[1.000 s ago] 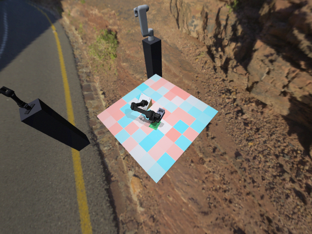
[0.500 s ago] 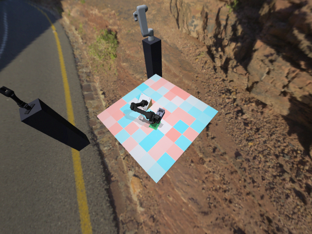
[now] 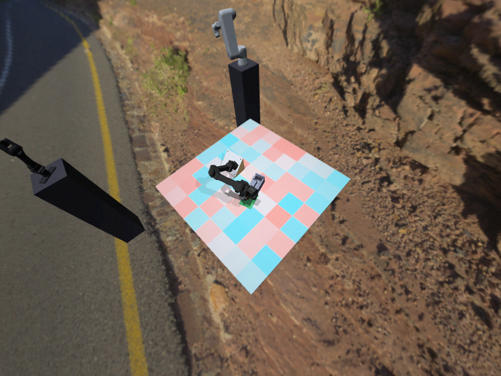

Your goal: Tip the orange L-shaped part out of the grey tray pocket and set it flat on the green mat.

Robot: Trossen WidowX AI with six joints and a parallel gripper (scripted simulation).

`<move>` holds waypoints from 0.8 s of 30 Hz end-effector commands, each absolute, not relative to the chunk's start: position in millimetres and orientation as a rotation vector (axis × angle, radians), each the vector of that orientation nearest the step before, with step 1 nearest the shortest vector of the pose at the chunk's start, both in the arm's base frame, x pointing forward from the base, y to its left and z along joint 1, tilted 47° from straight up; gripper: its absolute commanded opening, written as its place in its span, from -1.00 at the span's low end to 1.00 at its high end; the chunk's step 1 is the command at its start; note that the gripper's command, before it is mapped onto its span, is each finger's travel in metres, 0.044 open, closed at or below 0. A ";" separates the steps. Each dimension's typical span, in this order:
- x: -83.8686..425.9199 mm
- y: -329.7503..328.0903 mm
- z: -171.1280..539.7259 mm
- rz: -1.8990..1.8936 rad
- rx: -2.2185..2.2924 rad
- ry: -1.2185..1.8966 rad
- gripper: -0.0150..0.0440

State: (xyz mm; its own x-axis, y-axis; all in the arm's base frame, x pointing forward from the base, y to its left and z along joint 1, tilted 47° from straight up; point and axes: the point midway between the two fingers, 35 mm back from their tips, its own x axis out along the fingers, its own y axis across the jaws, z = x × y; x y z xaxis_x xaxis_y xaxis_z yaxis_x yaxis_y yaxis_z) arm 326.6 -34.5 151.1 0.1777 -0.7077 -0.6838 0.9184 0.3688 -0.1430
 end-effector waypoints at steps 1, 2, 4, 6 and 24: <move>327.0 -36.8 150.4 -1.177 0.328 0.748 -0.49; 327.0 -36.8 150.4 -1.177 0.328 0.748 -0.49; 326.7 -36.0 149.9 -1.181 0.334 0.753 -0.49; 326.7 -36.0 149.9 -1.181 0.334 0.753 -0.31; 310.0 27.2 210.6 -1.147 0.313 0.754 0.86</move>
State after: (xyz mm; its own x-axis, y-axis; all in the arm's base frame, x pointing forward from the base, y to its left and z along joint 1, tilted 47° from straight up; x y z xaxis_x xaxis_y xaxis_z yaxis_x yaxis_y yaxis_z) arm 316.8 9.6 193.9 0.1957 -0.7071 -0.6795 0.9074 0.3933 -0.1480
